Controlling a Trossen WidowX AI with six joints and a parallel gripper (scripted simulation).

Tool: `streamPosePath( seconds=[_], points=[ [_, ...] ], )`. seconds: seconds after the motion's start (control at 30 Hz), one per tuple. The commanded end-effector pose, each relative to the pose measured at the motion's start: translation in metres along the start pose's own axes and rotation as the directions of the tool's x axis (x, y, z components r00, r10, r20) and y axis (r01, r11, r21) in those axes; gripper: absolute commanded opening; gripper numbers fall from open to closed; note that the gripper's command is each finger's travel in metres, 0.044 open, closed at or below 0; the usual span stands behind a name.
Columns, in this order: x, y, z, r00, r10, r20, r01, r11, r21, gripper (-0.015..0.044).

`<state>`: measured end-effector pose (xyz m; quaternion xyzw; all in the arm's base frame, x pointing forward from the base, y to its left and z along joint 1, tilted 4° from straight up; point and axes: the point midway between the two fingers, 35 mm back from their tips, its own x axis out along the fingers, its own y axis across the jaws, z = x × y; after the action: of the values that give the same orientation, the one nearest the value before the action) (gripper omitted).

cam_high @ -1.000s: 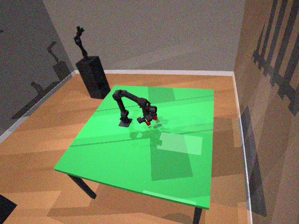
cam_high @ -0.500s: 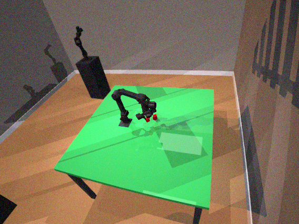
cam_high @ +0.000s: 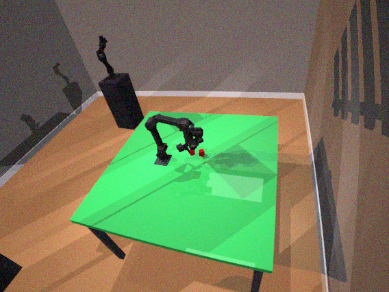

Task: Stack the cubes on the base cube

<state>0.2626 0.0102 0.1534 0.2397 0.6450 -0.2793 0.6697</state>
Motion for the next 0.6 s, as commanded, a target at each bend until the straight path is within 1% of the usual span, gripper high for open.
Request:
streamPosePath(
  seconds=[0.0, 0.57],
  points=[
    [0.0, 0.011, -0.004, 1.0, 0.0, -0.001, 0.0, 1.0, 0.016, 0.0105],
    [0.004, 0.056, -0.032, 1.0, 0.011, -0.001, -0.01, 0.996, 0.088, 0.0105]
  ],
)
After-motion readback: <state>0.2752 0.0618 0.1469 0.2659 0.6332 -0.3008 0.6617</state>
